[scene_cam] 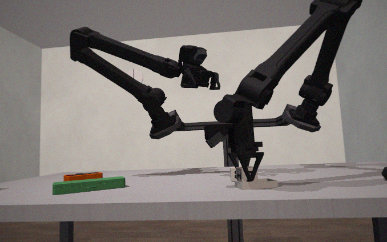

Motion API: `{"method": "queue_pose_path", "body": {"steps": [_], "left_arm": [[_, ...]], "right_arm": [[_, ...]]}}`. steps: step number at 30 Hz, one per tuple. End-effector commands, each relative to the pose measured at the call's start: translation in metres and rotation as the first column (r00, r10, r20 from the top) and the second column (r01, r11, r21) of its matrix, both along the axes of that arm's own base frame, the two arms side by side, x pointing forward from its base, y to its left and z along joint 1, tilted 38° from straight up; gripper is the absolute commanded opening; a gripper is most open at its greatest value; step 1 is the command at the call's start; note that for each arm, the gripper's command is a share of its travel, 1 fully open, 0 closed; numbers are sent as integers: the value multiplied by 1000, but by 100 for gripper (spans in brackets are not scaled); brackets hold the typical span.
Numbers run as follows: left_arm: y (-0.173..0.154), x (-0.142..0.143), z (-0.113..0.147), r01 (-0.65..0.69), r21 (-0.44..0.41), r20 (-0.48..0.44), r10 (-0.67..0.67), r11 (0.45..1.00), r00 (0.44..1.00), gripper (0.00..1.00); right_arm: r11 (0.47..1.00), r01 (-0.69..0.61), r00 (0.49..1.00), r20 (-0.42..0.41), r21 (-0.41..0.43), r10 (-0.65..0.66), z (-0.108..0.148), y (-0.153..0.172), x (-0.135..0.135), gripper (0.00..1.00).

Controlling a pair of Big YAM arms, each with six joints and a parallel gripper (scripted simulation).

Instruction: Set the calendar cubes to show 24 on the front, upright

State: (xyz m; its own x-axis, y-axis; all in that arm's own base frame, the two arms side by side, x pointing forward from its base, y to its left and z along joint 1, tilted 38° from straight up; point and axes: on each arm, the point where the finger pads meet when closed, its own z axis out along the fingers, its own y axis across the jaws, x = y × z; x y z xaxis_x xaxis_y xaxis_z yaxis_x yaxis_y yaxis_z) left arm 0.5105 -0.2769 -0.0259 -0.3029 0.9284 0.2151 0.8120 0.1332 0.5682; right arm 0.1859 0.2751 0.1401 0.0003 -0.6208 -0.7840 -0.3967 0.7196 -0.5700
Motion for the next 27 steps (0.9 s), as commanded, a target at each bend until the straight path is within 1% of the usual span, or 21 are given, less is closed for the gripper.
{"method": "queue_pose_path", "body": {"steps": [1, 2, 3, 4, 6, 7, 9, 11, 12, 14, 15, 17, 19, 20, 21, 22, 24, 25, 27], "left_arm": [[-12, 9, 13, 12, -25, 31, -11, 1000, 999, 57], [-12, 8, 13, 12, -24, 29, -11, 1000, 1000, 57], [-12, 9, 18, 11, -32, 39, -10, 999, 999, 57], [-12, 9, 18, 11, -32, 39, -10, 999, 999, 53], [-12, 9, 22, 11, -37, 45, -9, 999, 999, 53], [-12, 9, 22, 11, -37, 45, -9, 999, 999, 48], [-12, 8, 21, 9, -38, 46, -7, 999, 999, 48], [-12, 8, 21, 9, -38, 46, -7, 999, 999, 46], [-20, 2, 21, 25, -38, 46, -24, 999, 999, 44], [-20, 2, 21, 25, -38, 46, -24, 999, 999, 41], [-16, -4, 16, 26, -31, 36, -25, 999, 999, 40], [-16, -4, 16, 26, -31, 36, -25, 999, 999, 40], [-17, 1, 20, 23, -35, 42, -21, 999, 999, 17], [-13, -4, 15, 22, -30, 35, -21, 999, 999, 6], [-15, -3, 17, 22, -33, 39, -21, 999, 999, 0], [-15, -2, 18, 22, -33, 39, -21, 999, 999, 11], [-15, -10, 19, 18, -24, 26, -17, 1000, 1000, 34], [-15, -13, 21, 18, -21, 25, -17, 1000, 1000, 40], [-21, -17, 34, 18, -25, 32, -17, 1000, 999, 40]], "right_arm": [[1000, -2, 1000, 3, 17, 2, 3, 4, 0, 100], [1000, -2, 1000, 3, 17, 2, 3, 4, 0, 100], [1000, -2, 1000, 3, 17, 2, 3, 4, 0, 100], [1000, -2, 1000, 3, 17, 2, 3, 4, 0, 100], [1000, -2, 1000, 3, 17, 2, 3, 4, 0, 100], [1000, -2, 1000, 3, 17, 2, 3, 4, 0, 100], [1000, -2, 1000, 3, 17, 2, 3, 4, 0, 100], [1000, -2, 1000, 3, 17, 2, 3, 4, 0, 100], [1000, -2, 1000, 3, 17, 2, 3, 4, 0, 100], [1000, -2, 1000, 3, 17, 2, 3, 4, 0, 100], [1000, -2, 1000, 3, 17, 2, 3, 4, 0, 100], [1000, -2, 1000, 3, 17, 2, 3, 4, 0, 100], [1000, -2, 1000, 3, 17, 2, 3, 4, 0, 100], [1000, -2, 1000, 3, 17, 2, 3, 4, 0, 100], [1000, -2, 1000, 3, 17, 2, 3, 4, 0, 100], [1000, -2, 1000, 3, 17, 2, 3, 4, 0, 100], [1000, -2, 1000, 3, 17, 2, 3, 4, 0, 100], [1000, -2, 1000, 3, 17, 2, 3, 4, 0, 100], [1000, -2, 1000, 3, 17, 2, 3, 4, 0, 100]]}}
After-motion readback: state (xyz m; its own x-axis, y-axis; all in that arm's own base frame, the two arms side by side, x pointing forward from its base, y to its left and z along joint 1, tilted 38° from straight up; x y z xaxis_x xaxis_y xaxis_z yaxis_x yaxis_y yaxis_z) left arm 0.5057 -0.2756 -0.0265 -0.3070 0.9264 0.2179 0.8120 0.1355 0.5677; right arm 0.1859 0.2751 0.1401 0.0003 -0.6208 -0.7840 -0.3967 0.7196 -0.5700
